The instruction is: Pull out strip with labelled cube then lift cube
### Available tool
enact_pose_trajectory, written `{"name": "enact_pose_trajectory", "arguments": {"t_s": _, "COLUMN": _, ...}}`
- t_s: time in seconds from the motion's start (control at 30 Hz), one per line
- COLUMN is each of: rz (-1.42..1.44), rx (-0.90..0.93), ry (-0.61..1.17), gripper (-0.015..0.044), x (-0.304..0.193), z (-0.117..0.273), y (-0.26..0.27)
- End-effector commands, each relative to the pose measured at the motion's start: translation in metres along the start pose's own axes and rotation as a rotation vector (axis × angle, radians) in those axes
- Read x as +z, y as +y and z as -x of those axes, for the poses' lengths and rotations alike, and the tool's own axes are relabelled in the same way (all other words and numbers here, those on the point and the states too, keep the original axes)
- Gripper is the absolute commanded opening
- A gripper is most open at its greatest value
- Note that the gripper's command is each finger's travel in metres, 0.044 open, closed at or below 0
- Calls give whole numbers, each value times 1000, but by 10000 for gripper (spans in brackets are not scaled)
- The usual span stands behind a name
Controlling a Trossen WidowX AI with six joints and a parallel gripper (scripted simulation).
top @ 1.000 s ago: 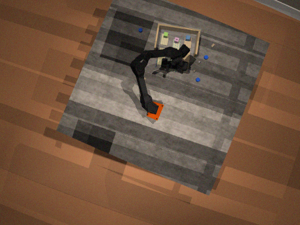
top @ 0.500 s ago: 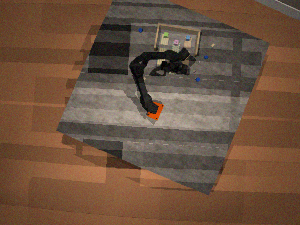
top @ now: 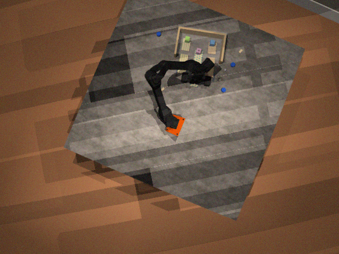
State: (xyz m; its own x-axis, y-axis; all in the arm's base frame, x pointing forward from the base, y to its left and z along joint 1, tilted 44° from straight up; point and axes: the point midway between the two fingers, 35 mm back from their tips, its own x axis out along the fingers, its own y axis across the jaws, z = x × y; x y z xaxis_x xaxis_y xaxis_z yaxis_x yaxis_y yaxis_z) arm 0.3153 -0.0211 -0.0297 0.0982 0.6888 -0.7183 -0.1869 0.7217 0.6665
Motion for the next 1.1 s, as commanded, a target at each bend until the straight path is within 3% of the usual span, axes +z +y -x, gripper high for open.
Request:
{"name": "enact_pose_trajectory", "arguments": {"t_s": 0.0, "rz": -11, "rx": -1, "ry": 27, "gripper": 0, "x": -16, "z": -4, "y": 0}}
{"name": "enact_pose_trajectory", "arguments": {"t_s": 1.07, "rz": -13, "rx": -2, "ry": 29, "gripper": 0, "x": -63, "z": -3, "y": 0}}
